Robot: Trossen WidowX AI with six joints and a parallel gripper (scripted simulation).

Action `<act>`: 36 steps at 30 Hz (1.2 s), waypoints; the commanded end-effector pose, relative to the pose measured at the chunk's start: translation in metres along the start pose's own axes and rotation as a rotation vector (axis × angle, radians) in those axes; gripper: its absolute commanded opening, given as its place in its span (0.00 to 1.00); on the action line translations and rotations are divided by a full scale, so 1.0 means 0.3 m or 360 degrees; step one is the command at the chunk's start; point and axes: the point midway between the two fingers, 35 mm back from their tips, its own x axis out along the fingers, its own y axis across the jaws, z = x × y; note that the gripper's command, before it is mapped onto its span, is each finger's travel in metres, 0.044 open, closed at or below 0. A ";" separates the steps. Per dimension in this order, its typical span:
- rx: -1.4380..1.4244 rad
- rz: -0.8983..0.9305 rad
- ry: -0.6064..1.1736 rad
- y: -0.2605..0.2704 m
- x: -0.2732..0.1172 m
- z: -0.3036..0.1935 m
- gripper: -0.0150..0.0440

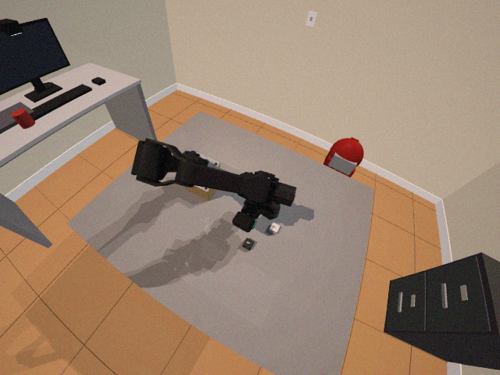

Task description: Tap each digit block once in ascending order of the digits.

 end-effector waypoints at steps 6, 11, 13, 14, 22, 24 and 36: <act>-0.0017 -0.0021 0.0011 -0.003 0.078 -0.018 0.29; -0.0017 -0.0021 0.0011 -0.003 0.104 -0.017 0.29; -0.0017 -0.0021 0.0011 -0.003 0.115 -0.017 0.29; -0.0017 -0.0021 0.0011 -0.003 0.120 -0.017 0.29; -0.0017 -0.0022 0.0011 -0.004 0.163 -0.018 0.29; -0.0017 -0.0023 0.0011 -0.005 0.172 -0.019 0.29; -0.0015 -0.0020 0.0010 -0.003 0.082 -0.017 0.29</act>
